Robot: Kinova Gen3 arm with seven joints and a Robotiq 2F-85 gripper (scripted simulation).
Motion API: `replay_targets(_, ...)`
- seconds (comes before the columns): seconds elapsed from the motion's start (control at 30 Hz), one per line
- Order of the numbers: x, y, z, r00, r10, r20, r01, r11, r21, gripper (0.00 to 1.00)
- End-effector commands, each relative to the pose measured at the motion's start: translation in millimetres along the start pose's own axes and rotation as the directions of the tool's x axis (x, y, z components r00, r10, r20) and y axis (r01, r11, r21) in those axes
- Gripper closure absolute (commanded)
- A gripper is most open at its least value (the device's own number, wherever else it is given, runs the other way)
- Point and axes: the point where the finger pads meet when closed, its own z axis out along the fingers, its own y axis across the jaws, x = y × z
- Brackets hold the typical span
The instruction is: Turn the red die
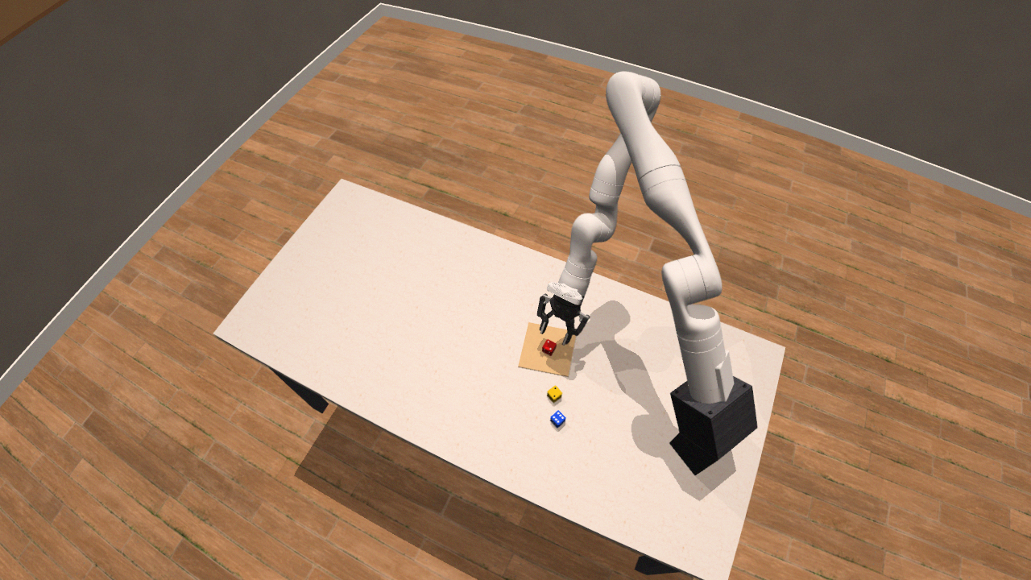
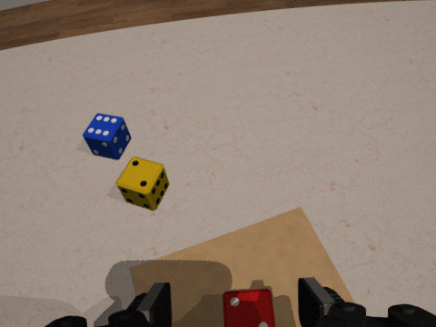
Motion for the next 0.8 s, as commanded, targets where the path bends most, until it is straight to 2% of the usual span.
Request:
replay_targets(0.0, 6.5, 4.3, -2.6, 0.999, -0.017, 0.037, 0.017, 1.0, -0.004, 0.33)
replay_targets(0.2, 5.8, 7.2, -5.8, 0.998, -0.017, 0.068, 0.019, 1.0, -0.017, 0.33)
replay_targets(0.77, 6.8, 5.8, -4.1, 0.997, -0.016, 0.078, 0.017, 1.0, -0.011, 0.33)
